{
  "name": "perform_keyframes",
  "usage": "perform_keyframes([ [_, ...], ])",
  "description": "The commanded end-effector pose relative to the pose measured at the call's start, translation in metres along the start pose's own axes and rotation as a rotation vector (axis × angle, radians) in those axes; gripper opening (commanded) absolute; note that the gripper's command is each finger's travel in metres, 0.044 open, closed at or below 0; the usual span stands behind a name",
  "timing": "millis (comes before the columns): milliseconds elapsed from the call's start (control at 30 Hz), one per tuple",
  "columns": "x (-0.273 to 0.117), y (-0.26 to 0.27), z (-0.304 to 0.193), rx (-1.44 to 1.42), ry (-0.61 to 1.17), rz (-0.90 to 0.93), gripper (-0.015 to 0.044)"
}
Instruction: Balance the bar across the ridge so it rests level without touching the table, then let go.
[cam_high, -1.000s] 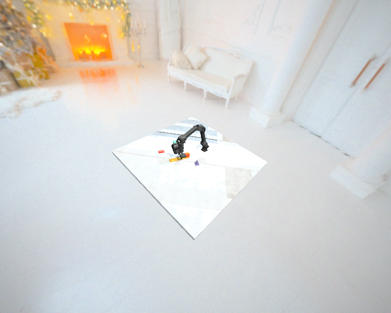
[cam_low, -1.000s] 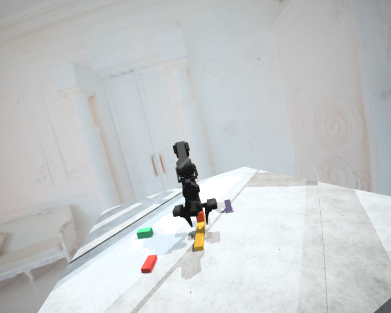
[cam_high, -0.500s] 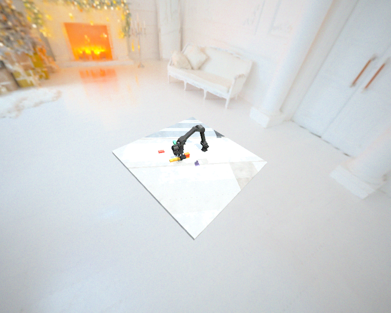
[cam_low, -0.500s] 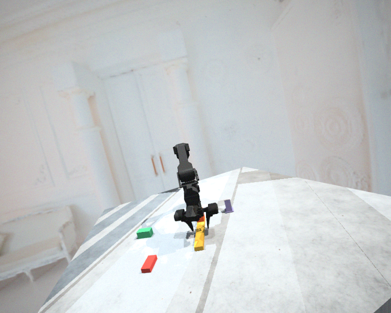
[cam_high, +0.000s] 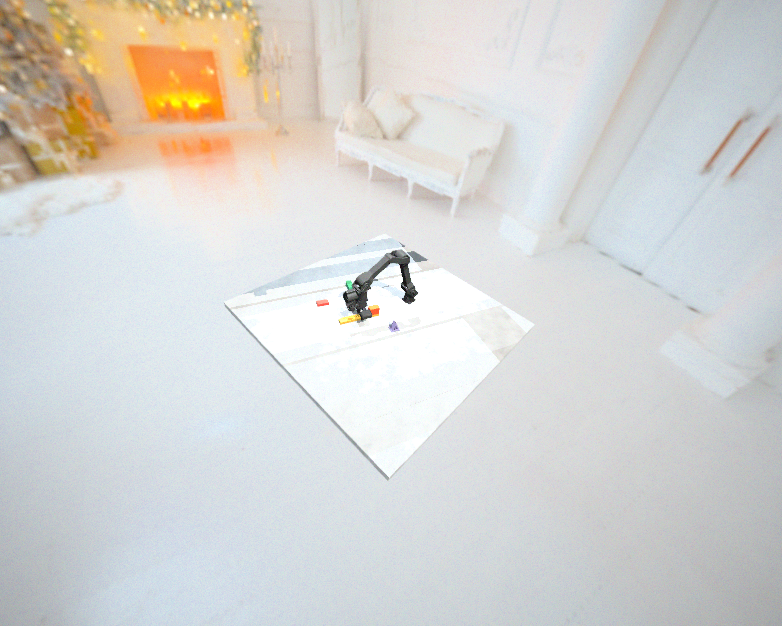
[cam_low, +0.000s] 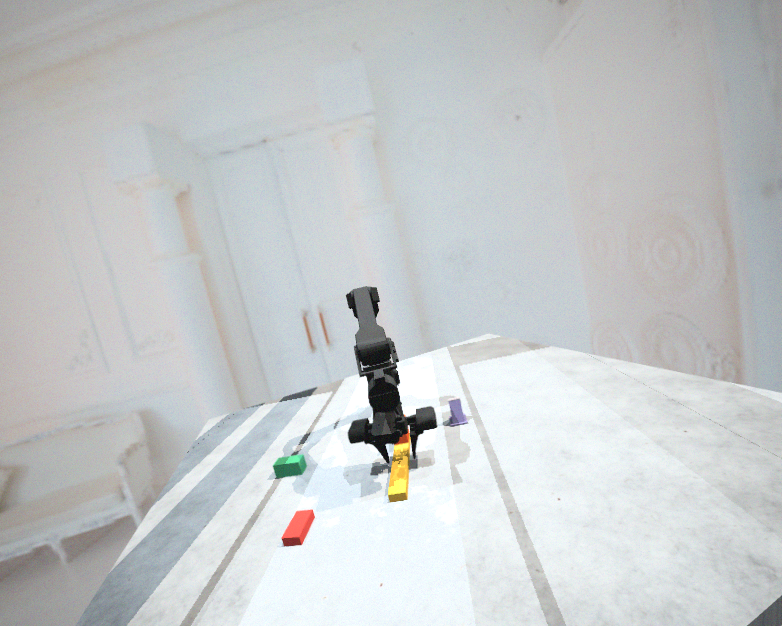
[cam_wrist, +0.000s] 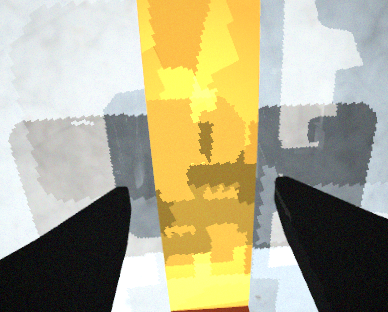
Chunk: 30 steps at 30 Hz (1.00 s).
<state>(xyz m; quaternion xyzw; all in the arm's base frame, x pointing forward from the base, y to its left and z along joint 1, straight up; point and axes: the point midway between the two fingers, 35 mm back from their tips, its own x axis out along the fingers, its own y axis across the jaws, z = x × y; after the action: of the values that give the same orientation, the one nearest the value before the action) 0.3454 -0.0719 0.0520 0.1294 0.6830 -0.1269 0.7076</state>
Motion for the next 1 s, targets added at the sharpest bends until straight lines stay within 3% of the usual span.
perform_keyframes([
  [0, 0.0, 0.0, 0.0, 0.0, 0.0, 0.0, 0.0184],
  [67, 0.0, 0.0, 0.0, 0.0, 0.0, 0.0, 0.0131],
  [300, 0.0, 0.0, 0.0, 0.0, 0.0, 0.0, 0.0085],
  [400, -0.004, 0.0, 0.001, 0.0, 0.0, 0.0, 0.0006],
  [967, -0.047, 0.001, 0.006, 0.001, -0.001, -0.001, 0.0],
])
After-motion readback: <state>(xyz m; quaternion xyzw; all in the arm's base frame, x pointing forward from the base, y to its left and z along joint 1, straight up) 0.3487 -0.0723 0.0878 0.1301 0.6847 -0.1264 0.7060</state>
